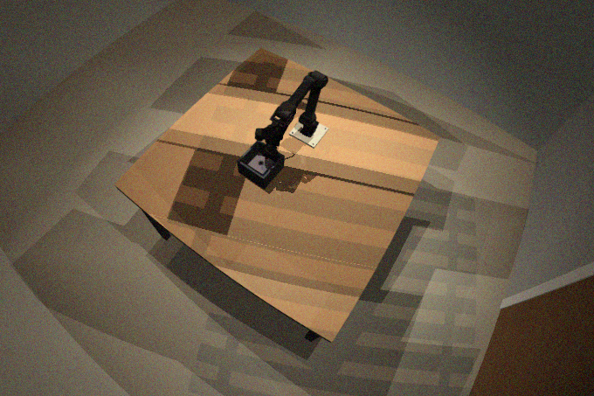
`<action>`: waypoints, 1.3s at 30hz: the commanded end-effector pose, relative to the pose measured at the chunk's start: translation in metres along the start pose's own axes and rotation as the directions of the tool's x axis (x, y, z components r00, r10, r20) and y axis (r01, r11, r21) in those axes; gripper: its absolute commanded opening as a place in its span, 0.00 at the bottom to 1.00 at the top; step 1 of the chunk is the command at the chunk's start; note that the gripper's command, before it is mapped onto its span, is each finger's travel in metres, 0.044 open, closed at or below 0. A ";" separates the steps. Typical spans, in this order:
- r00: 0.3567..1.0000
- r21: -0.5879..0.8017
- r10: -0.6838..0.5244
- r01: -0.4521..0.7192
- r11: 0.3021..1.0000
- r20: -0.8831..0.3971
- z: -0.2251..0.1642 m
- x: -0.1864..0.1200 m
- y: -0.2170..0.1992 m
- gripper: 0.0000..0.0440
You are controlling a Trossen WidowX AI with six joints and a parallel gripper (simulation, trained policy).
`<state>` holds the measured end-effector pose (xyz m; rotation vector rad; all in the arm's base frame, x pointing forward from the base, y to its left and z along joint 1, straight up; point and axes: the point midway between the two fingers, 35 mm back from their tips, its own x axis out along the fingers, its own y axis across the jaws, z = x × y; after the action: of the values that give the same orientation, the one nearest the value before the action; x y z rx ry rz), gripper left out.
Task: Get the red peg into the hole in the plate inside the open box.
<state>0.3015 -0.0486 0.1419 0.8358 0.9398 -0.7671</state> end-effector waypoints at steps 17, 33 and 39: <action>0.995 0.007 -0.072 0.073 0.997 -0.067 0.017 0.049 -0.003 0.04; 0.988 -0.085 -0.128 0.120 0.989 -0.091 0.035 0.059 0.006 0.35; 0.987 -0.112 -0.126 0.114 0.987 -0.103 0.045 0.059 0.015 0.34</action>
<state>0.3458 -0.0885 0.1047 0.7456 1.1187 -0.7863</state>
